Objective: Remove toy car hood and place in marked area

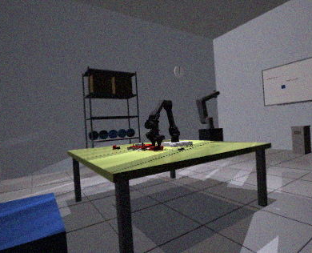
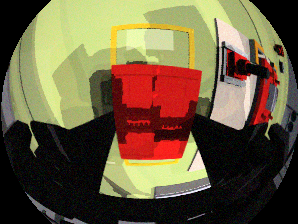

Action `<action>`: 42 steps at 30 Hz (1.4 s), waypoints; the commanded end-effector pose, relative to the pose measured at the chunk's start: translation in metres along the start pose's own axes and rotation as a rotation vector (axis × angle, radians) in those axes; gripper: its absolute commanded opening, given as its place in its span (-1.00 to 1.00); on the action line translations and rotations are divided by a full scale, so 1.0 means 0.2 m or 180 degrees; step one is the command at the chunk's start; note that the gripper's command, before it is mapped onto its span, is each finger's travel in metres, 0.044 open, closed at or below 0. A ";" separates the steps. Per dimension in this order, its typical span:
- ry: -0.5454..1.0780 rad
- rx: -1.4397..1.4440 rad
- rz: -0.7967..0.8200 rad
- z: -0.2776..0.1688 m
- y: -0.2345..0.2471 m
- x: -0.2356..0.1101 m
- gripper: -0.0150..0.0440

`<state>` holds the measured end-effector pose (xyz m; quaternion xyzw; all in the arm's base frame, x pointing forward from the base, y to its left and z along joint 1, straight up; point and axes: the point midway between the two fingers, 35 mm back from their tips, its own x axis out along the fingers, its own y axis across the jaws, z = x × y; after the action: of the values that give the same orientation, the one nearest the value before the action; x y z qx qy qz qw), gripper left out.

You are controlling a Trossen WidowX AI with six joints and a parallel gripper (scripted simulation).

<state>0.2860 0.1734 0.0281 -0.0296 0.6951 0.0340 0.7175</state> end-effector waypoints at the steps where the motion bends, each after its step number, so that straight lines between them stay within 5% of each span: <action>1: 0.0006 0.0009 0.0000 0.00 0.00 0.01 -0.49; 19: 0.0000 0.0000 0.0000 0.00 0.00 -0.01 1.00; 26: 0.0007 0.0000 0.0011 0.00 0.00 -0.33 1.00; 42: 0.0008 0.0000 0.0011 0.00 0.00 -0.35 1.00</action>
<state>0.2847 0.1723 0.0974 -0.0290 0.6949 0.0338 0.7178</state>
